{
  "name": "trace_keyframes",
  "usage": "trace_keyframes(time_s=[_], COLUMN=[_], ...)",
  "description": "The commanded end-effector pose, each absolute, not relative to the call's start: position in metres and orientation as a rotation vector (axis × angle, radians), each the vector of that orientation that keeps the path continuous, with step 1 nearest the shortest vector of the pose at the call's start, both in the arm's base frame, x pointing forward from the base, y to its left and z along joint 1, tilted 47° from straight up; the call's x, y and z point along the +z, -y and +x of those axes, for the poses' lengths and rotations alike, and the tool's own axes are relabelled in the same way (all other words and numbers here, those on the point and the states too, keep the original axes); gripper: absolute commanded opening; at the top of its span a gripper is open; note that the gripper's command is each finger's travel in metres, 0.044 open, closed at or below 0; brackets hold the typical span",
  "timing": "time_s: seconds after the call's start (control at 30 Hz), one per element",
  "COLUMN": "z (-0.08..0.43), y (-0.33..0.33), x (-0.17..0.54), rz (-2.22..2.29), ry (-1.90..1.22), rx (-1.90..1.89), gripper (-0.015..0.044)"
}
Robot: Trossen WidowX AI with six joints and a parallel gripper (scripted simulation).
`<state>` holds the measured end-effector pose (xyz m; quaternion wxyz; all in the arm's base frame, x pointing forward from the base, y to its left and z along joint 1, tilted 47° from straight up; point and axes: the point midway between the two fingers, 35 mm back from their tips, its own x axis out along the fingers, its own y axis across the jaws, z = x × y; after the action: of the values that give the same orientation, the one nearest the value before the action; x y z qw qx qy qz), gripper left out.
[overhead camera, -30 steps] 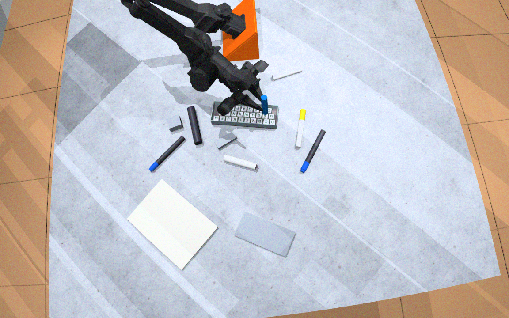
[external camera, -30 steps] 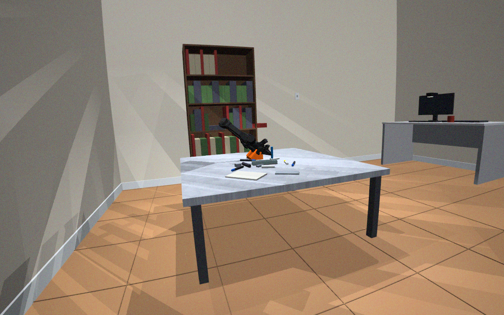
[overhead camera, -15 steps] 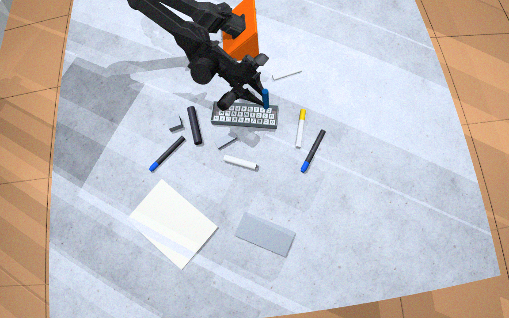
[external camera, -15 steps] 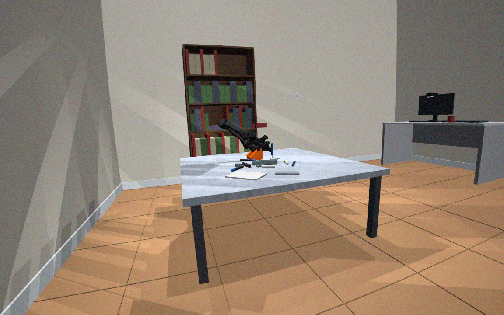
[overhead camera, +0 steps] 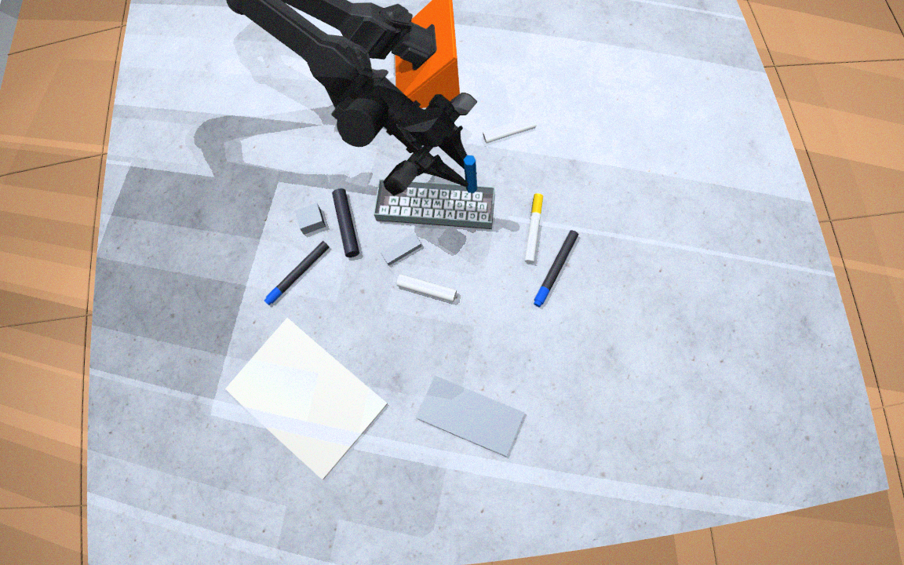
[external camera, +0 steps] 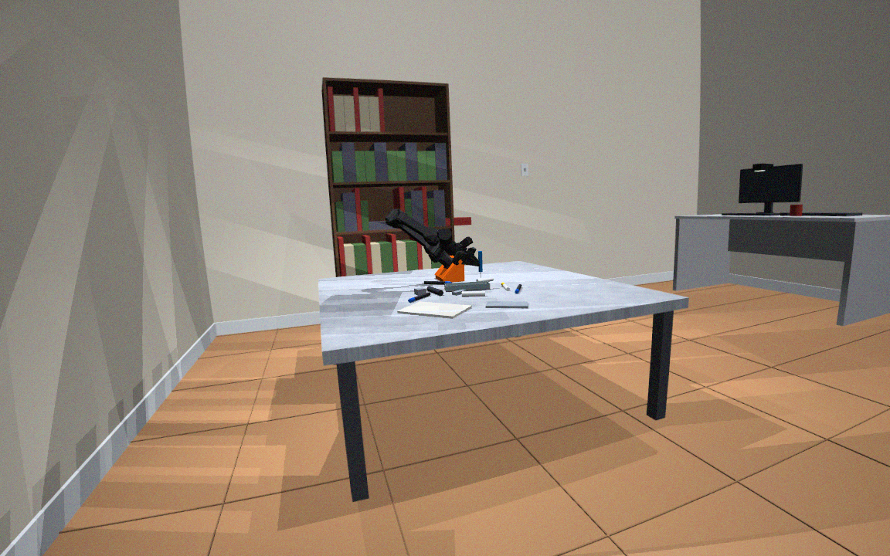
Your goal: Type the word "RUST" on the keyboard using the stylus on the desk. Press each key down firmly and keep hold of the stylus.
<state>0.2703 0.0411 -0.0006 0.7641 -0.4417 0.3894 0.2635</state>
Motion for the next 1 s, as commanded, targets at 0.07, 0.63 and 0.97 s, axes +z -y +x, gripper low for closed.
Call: trace_keyframes(time_s=[0.07,0.63,0.97], z=[0.27,0.275,0.275], y=[-0.041,0.004,0.006], x=[-0.001,0.054,0.056], rz=[-0.96,-0.962,-0.962], ry=[-0.847,-0.843,-0.842], rx=[0.573,0.567,0.567], gripper=[0.0064,0.0,0.0])
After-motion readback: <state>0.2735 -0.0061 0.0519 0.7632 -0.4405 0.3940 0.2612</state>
